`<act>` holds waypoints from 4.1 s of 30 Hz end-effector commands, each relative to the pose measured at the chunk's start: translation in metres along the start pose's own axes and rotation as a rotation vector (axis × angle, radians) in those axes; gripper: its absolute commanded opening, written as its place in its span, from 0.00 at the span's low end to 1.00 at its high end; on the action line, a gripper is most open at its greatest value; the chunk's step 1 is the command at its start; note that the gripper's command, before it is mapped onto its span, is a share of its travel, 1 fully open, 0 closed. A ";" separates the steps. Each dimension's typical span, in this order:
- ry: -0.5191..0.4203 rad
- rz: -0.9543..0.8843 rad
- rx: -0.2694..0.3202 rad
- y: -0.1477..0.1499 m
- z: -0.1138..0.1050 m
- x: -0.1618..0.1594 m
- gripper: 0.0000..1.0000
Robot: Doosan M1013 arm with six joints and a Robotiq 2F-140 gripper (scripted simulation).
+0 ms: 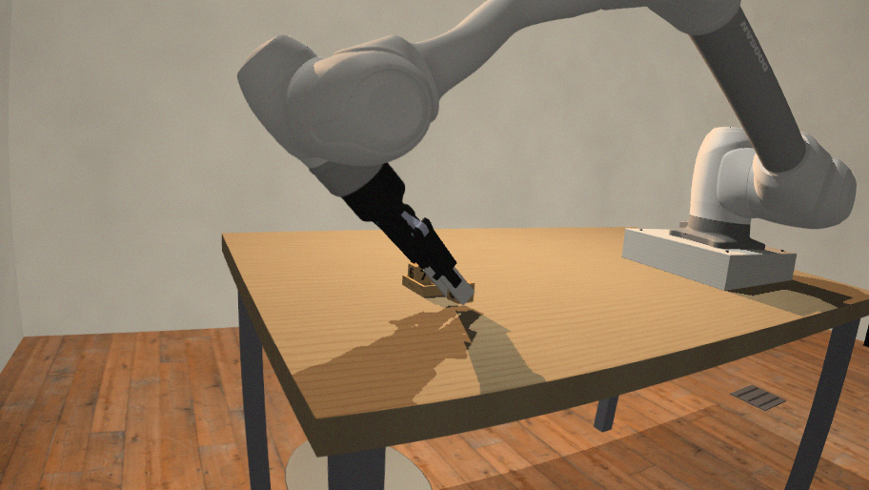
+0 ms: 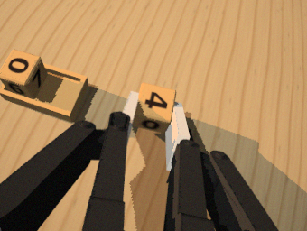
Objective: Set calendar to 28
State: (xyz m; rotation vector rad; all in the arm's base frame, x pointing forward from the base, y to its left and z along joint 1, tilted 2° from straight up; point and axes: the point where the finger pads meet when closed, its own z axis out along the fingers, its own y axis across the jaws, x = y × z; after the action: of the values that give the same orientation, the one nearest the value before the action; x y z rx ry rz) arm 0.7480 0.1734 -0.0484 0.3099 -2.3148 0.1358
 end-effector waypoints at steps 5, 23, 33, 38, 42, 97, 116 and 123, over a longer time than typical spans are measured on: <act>0.004 0.006 0.004 0.000 0.005 -0.002 0.24; 0.004 0.006 0.004 0.000 0.010 -0.007 0.24; 0.004 0.006 0.004 0.000 0.012 -0.009 0.24; 0.004 0.006 0.004 0.000 0.012 -0.009 0.24; 0.004 0.006 0.004 0.000 0.012 -0.009 0.24; 0.004 0.006 0.004 0.000 0.012 -0.009 0.24; 0.004 0.006 0.004 0.000 0.012 -0.009 0.24; 0.004 0.006 0.004 0.000 0.012 -0.009 0.24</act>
State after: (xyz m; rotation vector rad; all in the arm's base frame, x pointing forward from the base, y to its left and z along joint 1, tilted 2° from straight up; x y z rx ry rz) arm 0.7477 0.1733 -0.0594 0.3100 -2.3148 0.1359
